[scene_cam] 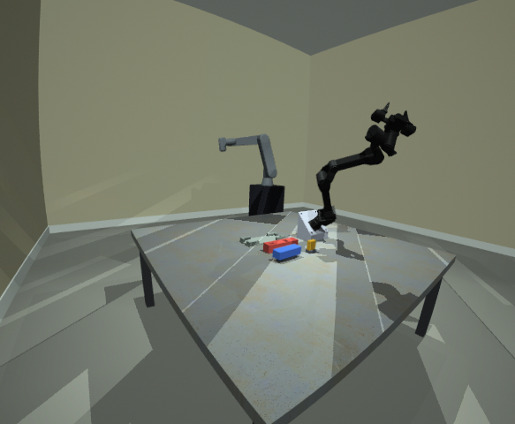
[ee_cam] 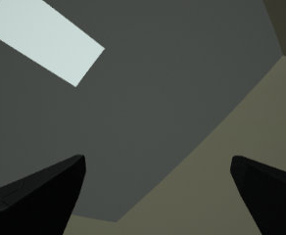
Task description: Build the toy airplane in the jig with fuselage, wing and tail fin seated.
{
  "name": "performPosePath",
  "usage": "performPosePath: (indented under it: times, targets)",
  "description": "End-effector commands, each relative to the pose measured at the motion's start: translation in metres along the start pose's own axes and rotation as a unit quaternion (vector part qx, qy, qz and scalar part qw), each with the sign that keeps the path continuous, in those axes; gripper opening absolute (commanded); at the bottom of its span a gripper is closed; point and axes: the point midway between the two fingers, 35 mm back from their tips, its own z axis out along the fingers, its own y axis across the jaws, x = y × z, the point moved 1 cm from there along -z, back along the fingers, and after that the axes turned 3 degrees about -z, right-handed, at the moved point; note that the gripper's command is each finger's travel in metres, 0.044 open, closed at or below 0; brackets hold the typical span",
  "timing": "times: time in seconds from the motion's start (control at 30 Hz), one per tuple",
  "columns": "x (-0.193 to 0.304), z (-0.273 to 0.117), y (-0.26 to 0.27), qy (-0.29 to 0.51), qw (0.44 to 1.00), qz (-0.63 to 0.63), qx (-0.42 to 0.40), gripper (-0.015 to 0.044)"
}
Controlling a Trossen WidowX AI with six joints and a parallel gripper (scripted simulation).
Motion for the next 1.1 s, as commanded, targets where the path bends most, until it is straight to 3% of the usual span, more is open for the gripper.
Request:
performPosePath:
  times: [0.0,0.27,0.5,0.8,1.07]
  targets:
    - [0.000,0.000,0.000,0.000,1.000,0.000,0.000,0.0426]
    - [0.036,-0.007,-0.083,0.042,0.989,0.004,0.143,0.0440]
    - [0.056,-0.049,-0.173,0.084,0.948,-0.042,0.304,0.0440]
    - [0.053,-0.153,-0.260,0.126,0.850,-0.093,0.503,0.0440]
    - [0.029,-0.275,-0.289,0.146,0.726,-0.121,0.660,0.0440]
